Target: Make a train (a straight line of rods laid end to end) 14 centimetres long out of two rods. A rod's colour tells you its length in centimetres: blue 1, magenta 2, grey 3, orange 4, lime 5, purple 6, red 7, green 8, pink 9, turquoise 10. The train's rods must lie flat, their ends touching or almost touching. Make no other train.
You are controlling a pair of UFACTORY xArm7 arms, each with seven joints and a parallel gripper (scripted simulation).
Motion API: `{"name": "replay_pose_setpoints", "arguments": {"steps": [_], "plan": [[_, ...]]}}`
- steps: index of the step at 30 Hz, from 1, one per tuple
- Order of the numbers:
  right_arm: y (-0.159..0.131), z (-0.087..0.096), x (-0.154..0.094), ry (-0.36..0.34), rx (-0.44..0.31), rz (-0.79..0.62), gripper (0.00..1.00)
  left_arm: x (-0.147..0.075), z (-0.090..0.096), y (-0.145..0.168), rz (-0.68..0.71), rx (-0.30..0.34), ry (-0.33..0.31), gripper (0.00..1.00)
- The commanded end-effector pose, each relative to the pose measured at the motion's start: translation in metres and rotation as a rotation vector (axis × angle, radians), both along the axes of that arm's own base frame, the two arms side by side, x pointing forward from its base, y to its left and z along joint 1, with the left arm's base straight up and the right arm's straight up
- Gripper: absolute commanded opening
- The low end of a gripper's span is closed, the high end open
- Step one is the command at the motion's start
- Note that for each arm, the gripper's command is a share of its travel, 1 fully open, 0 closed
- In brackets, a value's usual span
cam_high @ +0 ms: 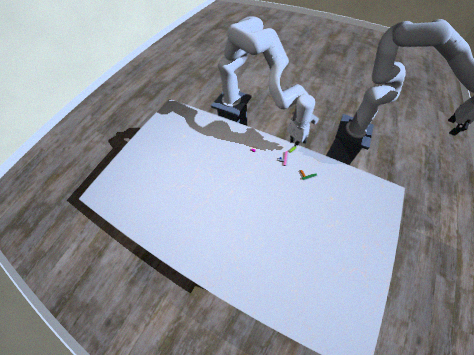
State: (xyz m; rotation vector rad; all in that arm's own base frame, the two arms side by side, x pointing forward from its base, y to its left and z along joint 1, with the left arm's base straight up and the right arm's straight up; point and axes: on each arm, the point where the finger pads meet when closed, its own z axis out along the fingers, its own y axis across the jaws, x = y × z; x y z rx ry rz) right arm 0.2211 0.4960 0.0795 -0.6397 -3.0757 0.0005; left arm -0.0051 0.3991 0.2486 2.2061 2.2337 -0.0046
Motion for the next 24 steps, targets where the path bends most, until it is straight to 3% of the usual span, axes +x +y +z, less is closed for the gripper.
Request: {"name": "replay_pose_setpoints", "arguments": {"steps": [1,24], "plan": [[0.002,-0.004,0.001,-0.002,0.006,0.000,0.26,0.000,0.001,0.001,0.000,0.004,-0.001,1.00],[0.003,-0.033,0.000,-0.002,0.006,0.000,0.26,0.000,0.001,0.001,0.000,0.004,-0.001,1.00]]}}
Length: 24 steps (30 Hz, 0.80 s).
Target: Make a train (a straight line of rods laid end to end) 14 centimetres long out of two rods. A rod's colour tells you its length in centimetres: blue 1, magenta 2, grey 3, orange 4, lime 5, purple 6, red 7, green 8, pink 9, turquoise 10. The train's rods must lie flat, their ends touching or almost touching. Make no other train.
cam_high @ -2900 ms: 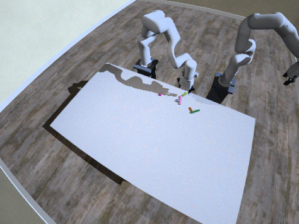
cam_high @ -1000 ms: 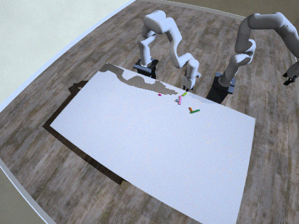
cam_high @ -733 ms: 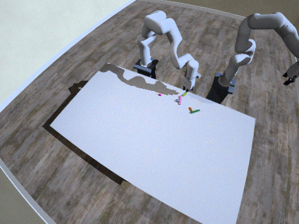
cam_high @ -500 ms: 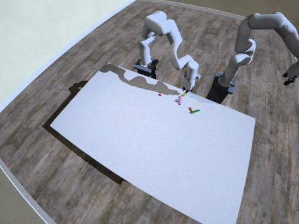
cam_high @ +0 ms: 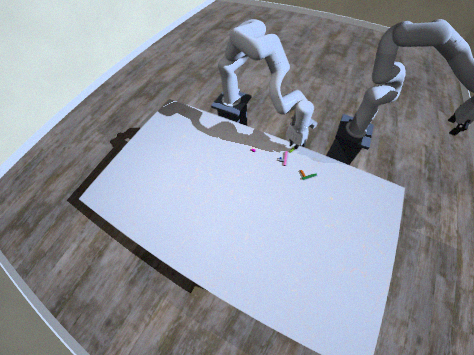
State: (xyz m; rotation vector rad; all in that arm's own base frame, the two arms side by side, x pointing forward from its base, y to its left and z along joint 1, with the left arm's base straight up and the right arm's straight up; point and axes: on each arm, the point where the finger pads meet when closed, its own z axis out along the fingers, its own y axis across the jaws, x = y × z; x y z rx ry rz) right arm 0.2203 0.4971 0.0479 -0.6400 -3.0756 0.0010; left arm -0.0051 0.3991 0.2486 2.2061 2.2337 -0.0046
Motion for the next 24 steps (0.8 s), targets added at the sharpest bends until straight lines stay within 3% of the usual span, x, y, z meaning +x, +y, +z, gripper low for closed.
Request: {"name": "replay_pose_setpoints", "arguments": {"steps": [1,24], "plan": [[0.0022,-0.0015,0.0009,-0.002,0.006,0.000,0.26,0.0001,0.0014,0.0009,0.000,0.004,-0.001,1.00],[0.0025,-0.0090,0.0007,-0.002,0.006,0.000,0.26,0.0001,0.0014,0.0009,0.000,0.004,-0.001,1.00]]}}
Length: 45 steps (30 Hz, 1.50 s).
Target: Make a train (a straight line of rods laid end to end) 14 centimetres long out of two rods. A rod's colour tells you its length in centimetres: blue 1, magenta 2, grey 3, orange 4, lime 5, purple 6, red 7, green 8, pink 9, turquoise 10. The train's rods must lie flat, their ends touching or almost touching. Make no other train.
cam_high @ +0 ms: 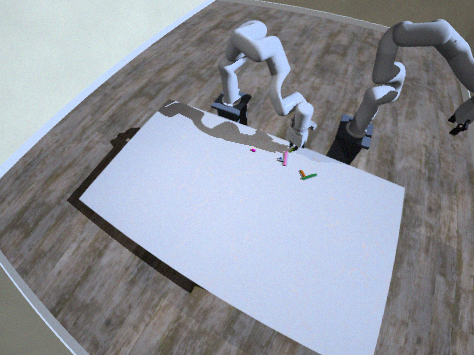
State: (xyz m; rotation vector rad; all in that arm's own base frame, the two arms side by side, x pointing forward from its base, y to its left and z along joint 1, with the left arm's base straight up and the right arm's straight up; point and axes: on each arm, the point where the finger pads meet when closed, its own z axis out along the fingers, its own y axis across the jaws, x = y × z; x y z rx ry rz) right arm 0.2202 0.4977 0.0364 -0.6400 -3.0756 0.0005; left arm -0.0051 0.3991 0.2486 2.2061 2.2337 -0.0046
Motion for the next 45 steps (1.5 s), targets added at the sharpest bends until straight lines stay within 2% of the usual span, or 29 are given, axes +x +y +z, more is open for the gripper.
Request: {"name": "replay_pose_setpoints", "arguments": {"steps": [1,45], "plan": [[0.002,0.002,0.001,-0.002,0.006,0.000,0.26,0.000,0.001,0.001,0.000,0.004,-0.001,1.00],[0.002,-0.009,0.001,-0.002,0.006,0.000,0.26,0.000,0.001,0.001,0.000,0.004,-0.001,1.00]]}}
